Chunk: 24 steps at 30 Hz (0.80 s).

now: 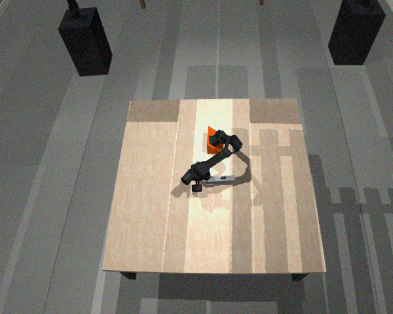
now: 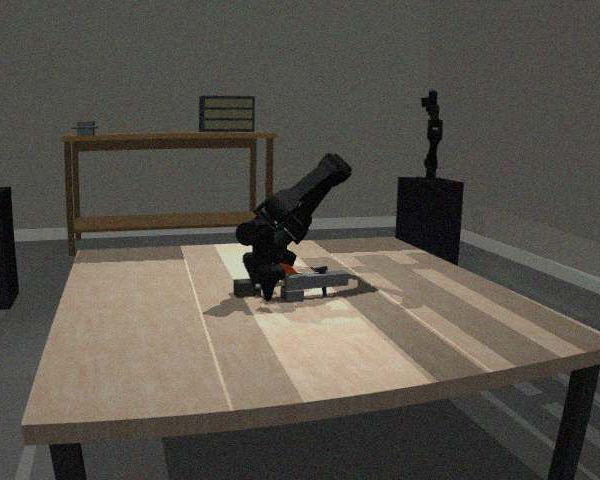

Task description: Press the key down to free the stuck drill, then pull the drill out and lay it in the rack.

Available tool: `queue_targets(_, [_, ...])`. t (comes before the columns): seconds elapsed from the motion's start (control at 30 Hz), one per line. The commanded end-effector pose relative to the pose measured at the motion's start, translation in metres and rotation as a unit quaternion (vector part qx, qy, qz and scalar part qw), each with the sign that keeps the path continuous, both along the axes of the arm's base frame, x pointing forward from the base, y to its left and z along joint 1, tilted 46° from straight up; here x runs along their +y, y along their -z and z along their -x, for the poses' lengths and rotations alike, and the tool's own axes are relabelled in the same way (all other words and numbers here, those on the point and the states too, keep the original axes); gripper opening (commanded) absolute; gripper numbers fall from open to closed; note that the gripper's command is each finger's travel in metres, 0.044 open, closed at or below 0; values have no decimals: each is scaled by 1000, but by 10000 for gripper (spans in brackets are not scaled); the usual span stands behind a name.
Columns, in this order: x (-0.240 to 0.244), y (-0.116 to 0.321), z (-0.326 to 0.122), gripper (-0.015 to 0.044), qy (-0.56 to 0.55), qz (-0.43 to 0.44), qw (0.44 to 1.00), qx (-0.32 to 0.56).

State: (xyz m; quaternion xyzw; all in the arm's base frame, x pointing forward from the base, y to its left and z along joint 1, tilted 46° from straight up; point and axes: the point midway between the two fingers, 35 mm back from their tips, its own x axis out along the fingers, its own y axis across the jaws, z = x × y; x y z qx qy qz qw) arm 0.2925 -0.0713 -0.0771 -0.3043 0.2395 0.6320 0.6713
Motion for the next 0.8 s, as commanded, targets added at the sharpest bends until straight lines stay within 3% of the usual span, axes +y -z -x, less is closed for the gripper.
queue_targets(0.0, [3,0,1,440,2,-3,1000,2])
queue_targets(0.77, [10,-2,2,440,2,-3,1000,2])
